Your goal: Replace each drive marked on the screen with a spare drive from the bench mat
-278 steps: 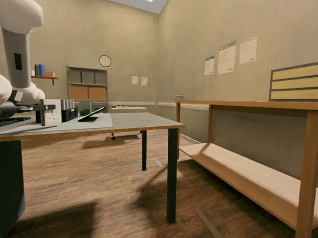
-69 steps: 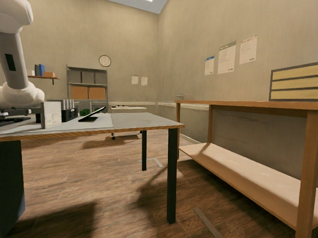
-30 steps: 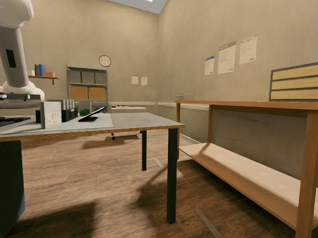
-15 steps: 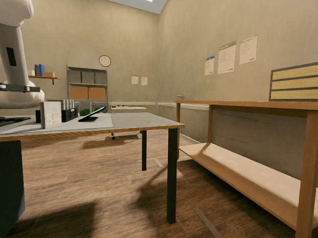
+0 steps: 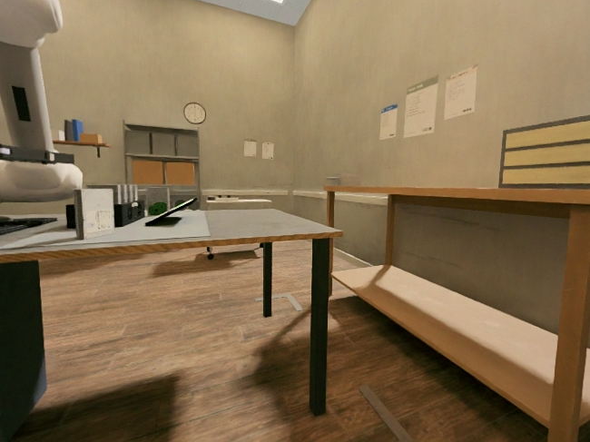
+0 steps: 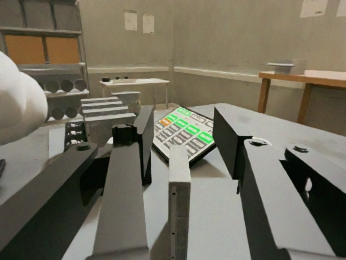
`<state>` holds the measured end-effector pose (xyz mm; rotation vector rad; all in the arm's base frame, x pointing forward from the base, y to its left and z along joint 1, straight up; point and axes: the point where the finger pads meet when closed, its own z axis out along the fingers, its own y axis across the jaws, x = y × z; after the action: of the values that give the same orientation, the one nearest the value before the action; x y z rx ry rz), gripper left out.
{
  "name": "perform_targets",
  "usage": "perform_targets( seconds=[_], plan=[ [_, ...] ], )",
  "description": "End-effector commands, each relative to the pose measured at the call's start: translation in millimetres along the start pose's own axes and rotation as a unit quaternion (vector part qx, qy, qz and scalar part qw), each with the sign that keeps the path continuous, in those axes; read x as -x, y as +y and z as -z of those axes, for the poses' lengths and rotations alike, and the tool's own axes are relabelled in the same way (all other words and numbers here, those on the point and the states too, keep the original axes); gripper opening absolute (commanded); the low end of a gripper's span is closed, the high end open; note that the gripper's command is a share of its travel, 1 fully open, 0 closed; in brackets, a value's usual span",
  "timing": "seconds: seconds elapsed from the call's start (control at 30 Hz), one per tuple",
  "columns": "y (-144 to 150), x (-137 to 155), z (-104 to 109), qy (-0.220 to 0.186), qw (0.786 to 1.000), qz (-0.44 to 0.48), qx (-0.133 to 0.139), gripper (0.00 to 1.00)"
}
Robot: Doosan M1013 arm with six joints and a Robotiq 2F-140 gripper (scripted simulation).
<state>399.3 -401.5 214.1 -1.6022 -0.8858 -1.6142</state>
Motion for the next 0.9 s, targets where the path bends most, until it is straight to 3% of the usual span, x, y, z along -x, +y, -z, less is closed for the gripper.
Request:
perform_targets(
  seconds=[0.0,0.43,0.67,0.73,0.87],
  plan=[
    [0.1,-1.9,0.1,0.0,1.0,0.001,0.0,0.4],
    [0.1,-2.5,-0.3,-0.009,1.0,0.0,0.0,0.4],
    [0.0,-2.4,-0.6,-0.078,0.997,0.0,-0.001,0.4],
    [0.0,-2.4,-0.6,-0.078,0.997,0.0,-0.001,0.4],
    [-0.1,-2.2,-0.9,-0.131,0.991,0.0,-0.001,0.4]
  ],
)
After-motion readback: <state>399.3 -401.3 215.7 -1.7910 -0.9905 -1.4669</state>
